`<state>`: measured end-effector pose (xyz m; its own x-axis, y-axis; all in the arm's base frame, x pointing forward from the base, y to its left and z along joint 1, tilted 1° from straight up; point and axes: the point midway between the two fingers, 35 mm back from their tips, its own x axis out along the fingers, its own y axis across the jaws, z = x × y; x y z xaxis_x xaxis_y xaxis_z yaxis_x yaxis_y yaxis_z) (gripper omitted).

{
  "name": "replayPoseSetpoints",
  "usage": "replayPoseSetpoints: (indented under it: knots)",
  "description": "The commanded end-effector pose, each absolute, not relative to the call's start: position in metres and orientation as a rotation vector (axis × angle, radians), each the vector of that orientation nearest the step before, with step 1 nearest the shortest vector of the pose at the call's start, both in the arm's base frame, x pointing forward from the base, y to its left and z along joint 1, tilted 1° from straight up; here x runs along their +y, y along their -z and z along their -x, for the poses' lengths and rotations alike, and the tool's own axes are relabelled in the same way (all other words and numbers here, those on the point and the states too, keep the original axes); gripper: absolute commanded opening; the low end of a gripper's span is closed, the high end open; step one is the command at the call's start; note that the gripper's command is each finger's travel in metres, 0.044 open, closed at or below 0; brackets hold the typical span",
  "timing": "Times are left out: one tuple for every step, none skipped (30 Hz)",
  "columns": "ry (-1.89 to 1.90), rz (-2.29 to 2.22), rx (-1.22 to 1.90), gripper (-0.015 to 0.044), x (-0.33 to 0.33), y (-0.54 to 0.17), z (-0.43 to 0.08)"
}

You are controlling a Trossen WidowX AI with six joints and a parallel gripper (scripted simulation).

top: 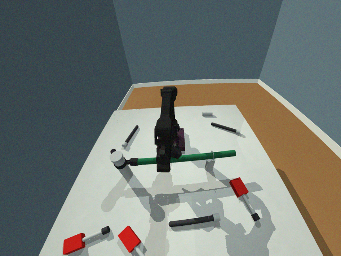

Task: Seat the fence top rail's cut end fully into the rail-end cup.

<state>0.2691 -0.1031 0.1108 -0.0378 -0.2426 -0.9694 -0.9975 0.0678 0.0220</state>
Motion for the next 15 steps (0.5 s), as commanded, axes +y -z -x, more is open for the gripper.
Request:
replayPoseSetpoints:
  knots:
    - [-1.037,1.336,1.447,0.0000,-0.111,-0.116,-0.271]
    - [-1.037,1.336,1.447,0.0000,-0.112,-0.116,-0.271]
    - [-1.037,1.336,1.447,0.0000,-0.113,-0.116,-0.271]
    - [-1.037,1.336,1.447,0.0000,-0.114,-0.116,-0.272]
    - [-1.037,1.336,1.447,0.0000,-0.115,-0.117,-0.272]
    - [-1.037,1.336,1.447,0.0000,-0.115,-0.117,-0.272]
    - [-1.037,1.336,1.447,0.0000,-0.116,-0.117,-0.272]
    - [-1.037,1.336,1.447,0.0000,-0.117,-0.117,-0.272]
    - [-1.037,1.336,1.447,0.0000,-0.118,-0.117,-0.271]
    - [-1.037,1.336,1.447,0.0000,-0.119,-0.117,-0.271]
    - [-1.037,1.337,1.448,0.0000,-0.119,-0.117,-0.271]
    - [-1.037,1.337,1.448,0.0000,-0.120,-0.117,-0.271]
    - [-1.037,1.337,1.448,0.0000,-0.121,-0.117,-0.271]
    - [-1.037,1.337,1.448,0.0000,-0.122,-0.118,-0.271]
    - [-1.036,1.337,1.448,0.0000,-0.123,-0.118,-0.271]
